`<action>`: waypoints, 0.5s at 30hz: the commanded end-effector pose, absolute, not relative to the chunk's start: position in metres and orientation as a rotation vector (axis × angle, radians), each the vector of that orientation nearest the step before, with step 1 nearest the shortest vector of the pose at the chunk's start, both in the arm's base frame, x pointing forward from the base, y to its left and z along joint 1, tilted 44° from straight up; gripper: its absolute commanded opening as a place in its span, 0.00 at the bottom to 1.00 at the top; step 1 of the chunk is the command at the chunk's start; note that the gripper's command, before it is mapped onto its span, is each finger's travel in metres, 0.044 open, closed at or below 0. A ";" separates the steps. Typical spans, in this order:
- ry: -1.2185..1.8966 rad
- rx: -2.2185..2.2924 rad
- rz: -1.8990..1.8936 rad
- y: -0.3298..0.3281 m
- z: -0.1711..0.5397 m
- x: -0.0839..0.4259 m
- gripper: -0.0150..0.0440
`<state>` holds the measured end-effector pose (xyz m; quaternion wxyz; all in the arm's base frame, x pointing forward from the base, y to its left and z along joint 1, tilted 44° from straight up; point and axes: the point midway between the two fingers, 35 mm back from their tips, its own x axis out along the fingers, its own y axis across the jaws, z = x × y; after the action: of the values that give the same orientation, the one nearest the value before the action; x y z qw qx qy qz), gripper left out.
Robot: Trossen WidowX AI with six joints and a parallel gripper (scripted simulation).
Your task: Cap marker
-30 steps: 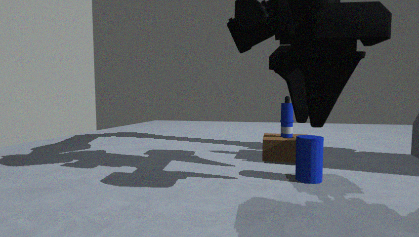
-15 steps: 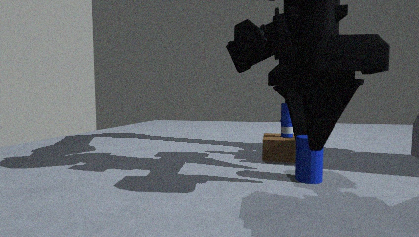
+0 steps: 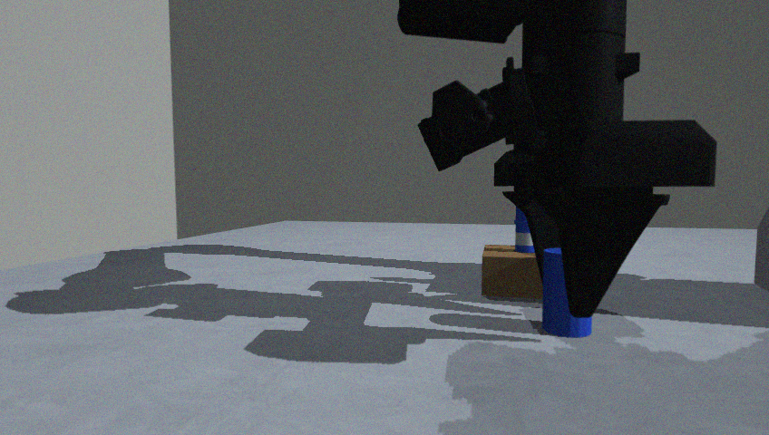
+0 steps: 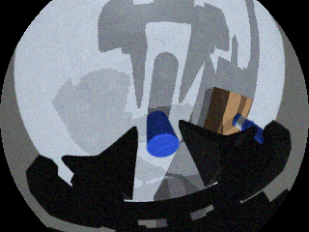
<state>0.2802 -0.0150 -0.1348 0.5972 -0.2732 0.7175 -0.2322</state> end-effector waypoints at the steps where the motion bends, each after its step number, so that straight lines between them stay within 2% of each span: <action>1: 1.667 -0.642 -0.536 -0.018 -0.137 0.279 0.63; 4: 1.667 -0.642 -0.536 -0.018 -0.137 0.279 0.50; 13: 1.667 -0.642 -0.536 -0.018 -0.137 0.279 0.39; 15: 1.667 -0.641 -0.536 -0.016 -0.136 0.280 0.30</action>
<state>0.2785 -0.0175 -0.1367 0.5959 -0.2743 0.7181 -0.2323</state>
